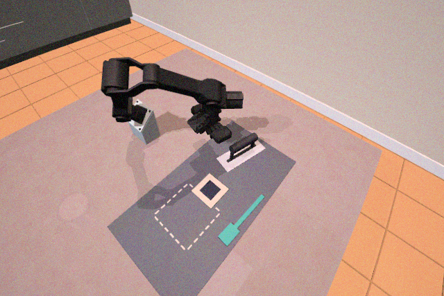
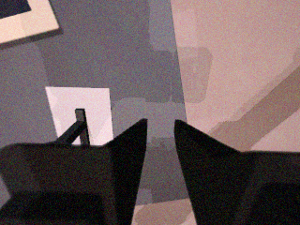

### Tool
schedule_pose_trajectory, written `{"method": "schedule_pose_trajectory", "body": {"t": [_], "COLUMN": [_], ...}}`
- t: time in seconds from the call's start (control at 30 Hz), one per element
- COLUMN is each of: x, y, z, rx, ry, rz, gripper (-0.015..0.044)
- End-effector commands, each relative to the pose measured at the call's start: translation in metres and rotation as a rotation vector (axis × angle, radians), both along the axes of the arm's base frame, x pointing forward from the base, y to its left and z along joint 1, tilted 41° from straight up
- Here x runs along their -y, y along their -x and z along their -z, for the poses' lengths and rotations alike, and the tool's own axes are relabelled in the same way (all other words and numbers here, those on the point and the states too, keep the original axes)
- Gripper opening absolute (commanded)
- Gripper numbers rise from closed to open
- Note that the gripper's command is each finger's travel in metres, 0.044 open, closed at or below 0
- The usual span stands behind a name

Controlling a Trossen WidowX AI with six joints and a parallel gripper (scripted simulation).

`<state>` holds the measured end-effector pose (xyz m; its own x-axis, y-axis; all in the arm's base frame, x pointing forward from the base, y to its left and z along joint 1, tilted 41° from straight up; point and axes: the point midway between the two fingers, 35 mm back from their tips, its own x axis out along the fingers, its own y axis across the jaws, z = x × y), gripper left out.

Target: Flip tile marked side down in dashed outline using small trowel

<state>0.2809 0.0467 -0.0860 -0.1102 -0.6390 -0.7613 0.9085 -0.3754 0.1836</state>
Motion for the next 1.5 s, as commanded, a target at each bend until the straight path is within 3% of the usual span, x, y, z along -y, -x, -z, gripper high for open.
{"method": "schedule_pose_trajectory", "body": {"t": [0.0,0.2,0.33,0.73,1.1,1.47], "x": [0.0,0.0,0.0,0.0,-0.003,-0.011], "y": [0.0,0.0,0.0,0.0,-0.008,-0.027], "z": [0.0,0.0,0.0,0.0,0.001,0.003], "rx": [0.0,0.0,0.0,0.0,-0.099,-0.34], "ry": [0.0,0.0,0.0,0.0,-0.018,-0.061], "rz": [0.0,0.0,0.0,0.0,-0.118,-0.409], "gripper": [0.01,0.01,0.0,0.0,0.027,0.027]}}
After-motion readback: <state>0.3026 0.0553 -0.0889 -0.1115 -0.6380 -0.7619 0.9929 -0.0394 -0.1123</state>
